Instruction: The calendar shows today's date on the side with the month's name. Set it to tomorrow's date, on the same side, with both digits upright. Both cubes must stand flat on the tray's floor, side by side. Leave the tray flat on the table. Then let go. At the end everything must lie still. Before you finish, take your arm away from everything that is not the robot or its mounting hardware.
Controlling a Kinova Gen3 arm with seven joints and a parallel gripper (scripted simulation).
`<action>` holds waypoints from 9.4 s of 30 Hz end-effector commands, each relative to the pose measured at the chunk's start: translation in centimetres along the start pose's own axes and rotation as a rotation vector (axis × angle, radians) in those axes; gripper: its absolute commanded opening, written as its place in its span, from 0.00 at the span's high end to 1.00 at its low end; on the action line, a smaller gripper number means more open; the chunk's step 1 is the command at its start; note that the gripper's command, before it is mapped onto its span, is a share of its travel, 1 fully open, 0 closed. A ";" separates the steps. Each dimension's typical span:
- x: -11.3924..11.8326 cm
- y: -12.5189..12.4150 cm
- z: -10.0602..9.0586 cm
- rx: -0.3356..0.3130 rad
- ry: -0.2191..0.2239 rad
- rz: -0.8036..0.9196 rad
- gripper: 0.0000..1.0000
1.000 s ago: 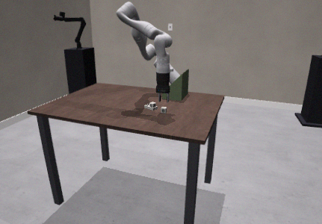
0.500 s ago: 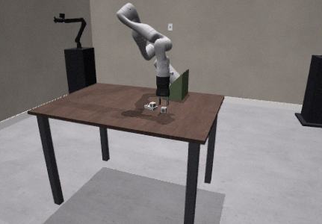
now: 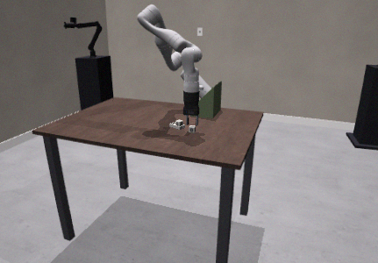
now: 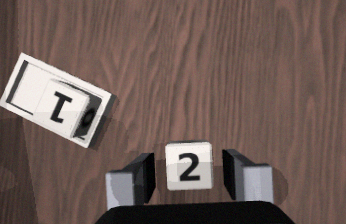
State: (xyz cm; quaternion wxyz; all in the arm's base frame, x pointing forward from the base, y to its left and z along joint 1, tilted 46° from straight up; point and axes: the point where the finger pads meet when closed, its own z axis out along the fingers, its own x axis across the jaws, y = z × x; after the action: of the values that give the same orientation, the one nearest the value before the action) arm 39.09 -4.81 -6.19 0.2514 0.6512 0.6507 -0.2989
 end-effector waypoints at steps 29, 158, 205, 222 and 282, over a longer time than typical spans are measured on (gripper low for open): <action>0.0 0.0 0.0 -0.001 0.001 0.000 0.13; 0.1 -0.2 -4.1 -0.263 0.001 0.000 0.13; 0.0 0.6 -3.9 -0.464 -0.016 0.010 0.13; 0.1 -0.2 -4.0 -0.516 -0.003 0.002 0.13; -1.8 -0.8 -3.3 -0.649 -0.067 0.010 0.13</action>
State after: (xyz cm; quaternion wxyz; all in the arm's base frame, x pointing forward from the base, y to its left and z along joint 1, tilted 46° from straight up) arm 38.85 -3.54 -2.48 0.4672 0.5365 0.6965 -0.0937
